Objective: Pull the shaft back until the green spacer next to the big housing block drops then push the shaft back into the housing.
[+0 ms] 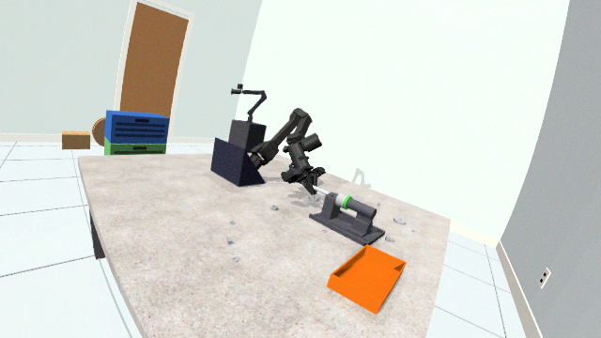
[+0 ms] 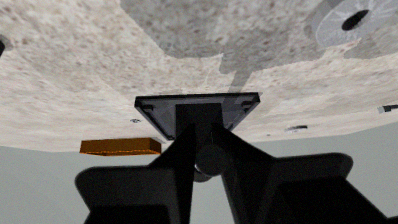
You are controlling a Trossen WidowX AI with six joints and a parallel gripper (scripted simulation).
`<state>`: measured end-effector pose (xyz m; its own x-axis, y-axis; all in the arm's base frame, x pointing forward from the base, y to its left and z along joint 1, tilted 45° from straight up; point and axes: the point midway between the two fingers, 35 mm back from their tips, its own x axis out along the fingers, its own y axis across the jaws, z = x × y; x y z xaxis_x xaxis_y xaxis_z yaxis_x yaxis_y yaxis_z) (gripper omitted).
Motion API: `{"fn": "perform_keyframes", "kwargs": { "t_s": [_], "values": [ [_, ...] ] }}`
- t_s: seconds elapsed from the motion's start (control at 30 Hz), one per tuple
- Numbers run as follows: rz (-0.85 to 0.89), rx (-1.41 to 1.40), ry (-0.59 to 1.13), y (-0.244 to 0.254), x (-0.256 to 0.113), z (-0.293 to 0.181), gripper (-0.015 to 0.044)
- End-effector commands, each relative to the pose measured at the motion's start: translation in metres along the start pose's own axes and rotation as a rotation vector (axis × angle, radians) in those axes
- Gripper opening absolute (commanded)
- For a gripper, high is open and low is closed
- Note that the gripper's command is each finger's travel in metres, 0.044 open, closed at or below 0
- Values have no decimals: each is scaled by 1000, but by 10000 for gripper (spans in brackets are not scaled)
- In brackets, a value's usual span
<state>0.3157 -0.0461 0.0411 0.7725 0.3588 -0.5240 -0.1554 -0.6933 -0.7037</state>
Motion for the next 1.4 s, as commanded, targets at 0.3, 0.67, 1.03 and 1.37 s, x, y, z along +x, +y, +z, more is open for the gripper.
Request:
{"fn": "perform_keyframes", "kwargs": {
  "t_s": [0.3, 0.67, 1.03, 1.37],
  "values": [
    [1, -3, -1, 0, -1, 2, 0],
    [1, -3, -1, 0, -2, 3, 0],
    [1, -3, -1, 0, -3, 4, 0],
    [1, -2, -1, 0, -4, 5, 0]
  ]
}}
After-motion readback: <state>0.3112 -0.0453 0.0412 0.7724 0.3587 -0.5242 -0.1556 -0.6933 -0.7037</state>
